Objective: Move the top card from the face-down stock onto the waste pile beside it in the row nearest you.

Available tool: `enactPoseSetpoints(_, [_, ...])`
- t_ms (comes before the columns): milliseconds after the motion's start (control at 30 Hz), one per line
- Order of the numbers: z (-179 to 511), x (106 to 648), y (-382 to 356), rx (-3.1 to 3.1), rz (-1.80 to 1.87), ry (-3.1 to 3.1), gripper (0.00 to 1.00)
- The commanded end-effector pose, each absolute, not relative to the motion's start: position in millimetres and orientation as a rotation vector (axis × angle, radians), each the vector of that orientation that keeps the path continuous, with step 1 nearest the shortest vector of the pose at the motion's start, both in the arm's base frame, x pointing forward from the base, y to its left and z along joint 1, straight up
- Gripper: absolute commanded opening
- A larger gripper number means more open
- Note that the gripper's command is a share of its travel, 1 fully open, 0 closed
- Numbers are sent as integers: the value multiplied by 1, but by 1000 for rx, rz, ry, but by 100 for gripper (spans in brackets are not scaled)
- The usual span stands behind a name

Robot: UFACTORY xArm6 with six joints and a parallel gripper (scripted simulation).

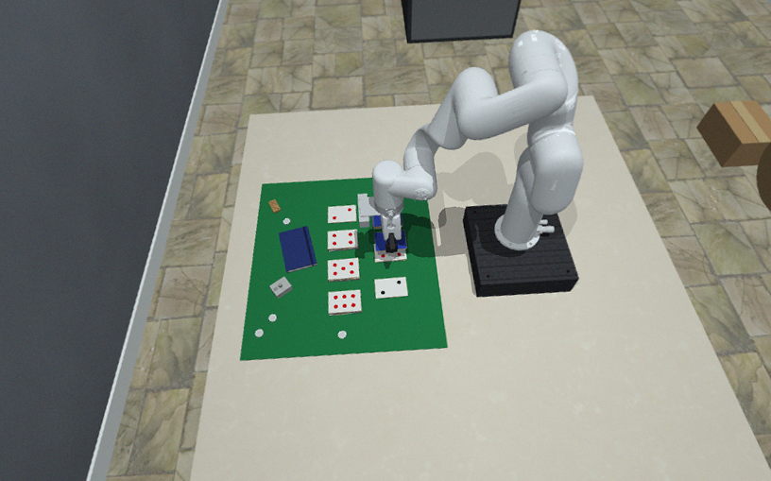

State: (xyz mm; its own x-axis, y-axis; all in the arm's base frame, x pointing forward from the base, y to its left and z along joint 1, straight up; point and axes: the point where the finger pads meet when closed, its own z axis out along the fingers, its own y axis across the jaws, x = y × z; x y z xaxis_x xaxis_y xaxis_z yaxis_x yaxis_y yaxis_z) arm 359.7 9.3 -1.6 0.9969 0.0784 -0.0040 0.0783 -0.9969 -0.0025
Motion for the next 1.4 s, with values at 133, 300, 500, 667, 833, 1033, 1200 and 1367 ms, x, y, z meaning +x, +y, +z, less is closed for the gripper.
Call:
enactPoseSetpoints(133, [-1, 361, 13, -3139, 1, -121, 73])
enactPoseSetpoints(300, [-1, 361, 13, -3139, 1, -121, 73])
enactPoseSetpoints(500, [-1, 361, 13, -3139, 1, -121, 73])
enactPoseSetpoints(667, [-2, 361, 13, -3139, 1, -121, 73])
enactPoseSetpoints(833, [-7, 361, 13, -3139, 1, -121, 73])
enactPoseSetpoints(1033, [-16, 361, 13, -3139, 1, -121, 73])
enactPoseSetpoints(1200, [-21, 361, 13, -3139, 1, -121, 73])
enactPoseSetpoints(1367, [-30, 361, 13, -3139, 1, -121, 73])
